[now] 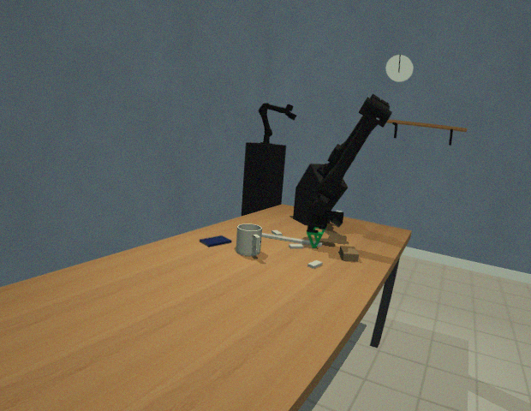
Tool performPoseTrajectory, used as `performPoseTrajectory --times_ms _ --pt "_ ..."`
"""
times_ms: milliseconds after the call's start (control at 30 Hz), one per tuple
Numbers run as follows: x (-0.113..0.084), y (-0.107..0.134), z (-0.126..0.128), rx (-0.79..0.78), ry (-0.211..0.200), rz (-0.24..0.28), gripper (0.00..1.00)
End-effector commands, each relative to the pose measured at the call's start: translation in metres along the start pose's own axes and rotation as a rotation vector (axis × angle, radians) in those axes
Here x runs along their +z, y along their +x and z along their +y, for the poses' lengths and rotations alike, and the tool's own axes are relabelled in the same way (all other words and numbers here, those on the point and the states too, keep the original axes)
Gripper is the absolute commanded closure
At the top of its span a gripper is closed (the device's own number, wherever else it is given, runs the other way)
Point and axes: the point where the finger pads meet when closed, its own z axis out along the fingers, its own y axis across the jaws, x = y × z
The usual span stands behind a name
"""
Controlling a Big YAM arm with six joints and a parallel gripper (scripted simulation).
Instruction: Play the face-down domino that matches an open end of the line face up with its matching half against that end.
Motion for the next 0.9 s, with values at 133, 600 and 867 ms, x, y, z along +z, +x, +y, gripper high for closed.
performPoseTrajectory --times_ms 133,600,867 --pt "-0.0015 0.0048 -0.0025 0.004 0.008 0.006 0.06" --pt "-0.0016 0.003 -0.0023 0.003 0.007 0.005 0.06" --pt "-0.0021 0.0059 -0.0037 0.005 0.011 0.01 0.06"
